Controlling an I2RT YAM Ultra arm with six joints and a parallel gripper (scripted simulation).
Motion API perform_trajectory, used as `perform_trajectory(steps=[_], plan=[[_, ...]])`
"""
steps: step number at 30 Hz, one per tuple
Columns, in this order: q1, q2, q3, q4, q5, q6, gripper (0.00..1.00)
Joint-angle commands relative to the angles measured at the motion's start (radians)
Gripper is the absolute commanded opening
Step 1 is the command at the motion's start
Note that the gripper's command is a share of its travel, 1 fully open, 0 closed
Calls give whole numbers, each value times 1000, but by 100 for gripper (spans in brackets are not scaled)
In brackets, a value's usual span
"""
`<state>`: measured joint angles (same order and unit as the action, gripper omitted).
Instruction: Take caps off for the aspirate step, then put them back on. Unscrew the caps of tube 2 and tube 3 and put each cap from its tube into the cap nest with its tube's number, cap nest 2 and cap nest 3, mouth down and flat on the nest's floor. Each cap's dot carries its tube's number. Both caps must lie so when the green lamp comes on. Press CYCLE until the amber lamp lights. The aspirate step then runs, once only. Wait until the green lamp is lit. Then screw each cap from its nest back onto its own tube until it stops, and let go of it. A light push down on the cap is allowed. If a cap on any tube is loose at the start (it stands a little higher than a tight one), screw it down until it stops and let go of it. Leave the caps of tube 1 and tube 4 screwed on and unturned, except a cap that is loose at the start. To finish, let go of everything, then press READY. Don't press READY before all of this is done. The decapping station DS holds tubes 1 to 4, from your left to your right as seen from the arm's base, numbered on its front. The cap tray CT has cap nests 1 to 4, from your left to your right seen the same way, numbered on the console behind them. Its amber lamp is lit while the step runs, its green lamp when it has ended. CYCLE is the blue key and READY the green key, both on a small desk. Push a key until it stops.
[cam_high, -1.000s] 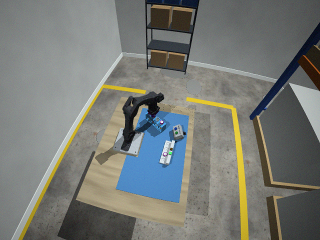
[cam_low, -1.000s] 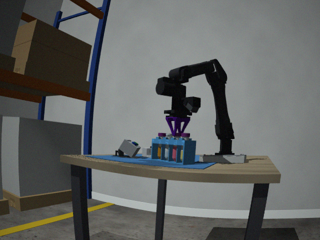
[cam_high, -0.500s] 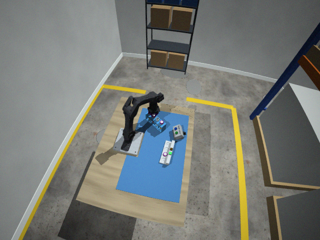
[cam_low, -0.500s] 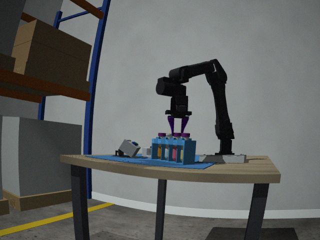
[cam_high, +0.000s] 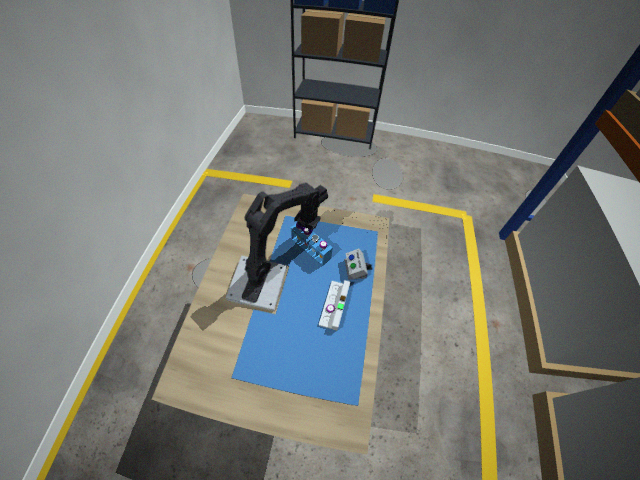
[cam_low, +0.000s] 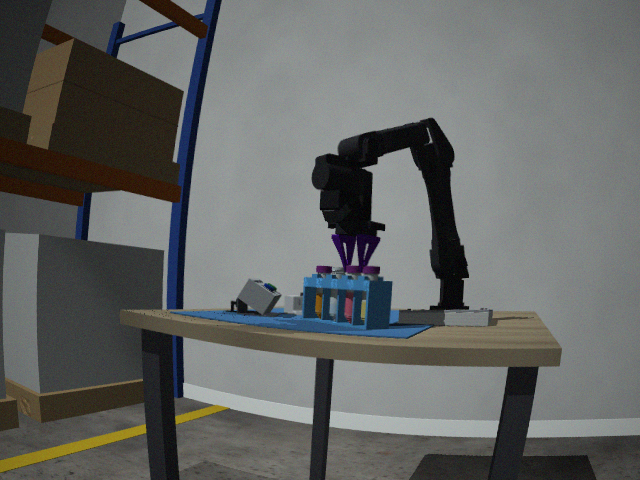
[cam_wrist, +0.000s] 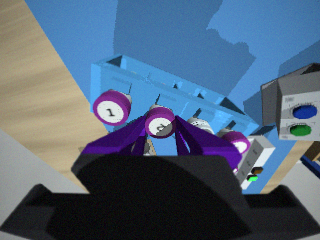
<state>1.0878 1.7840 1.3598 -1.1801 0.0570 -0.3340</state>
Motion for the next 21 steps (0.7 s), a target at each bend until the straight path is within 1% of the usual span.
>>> perform_trajectory(steps=[1,10,12,21], plan=[[2,-10,4,3,-4,242,0],[2,-10,3,4,-4,692,0],[2,-10,3,4,-4,692,0],[2,-10,2,5,-4,1142,0]])
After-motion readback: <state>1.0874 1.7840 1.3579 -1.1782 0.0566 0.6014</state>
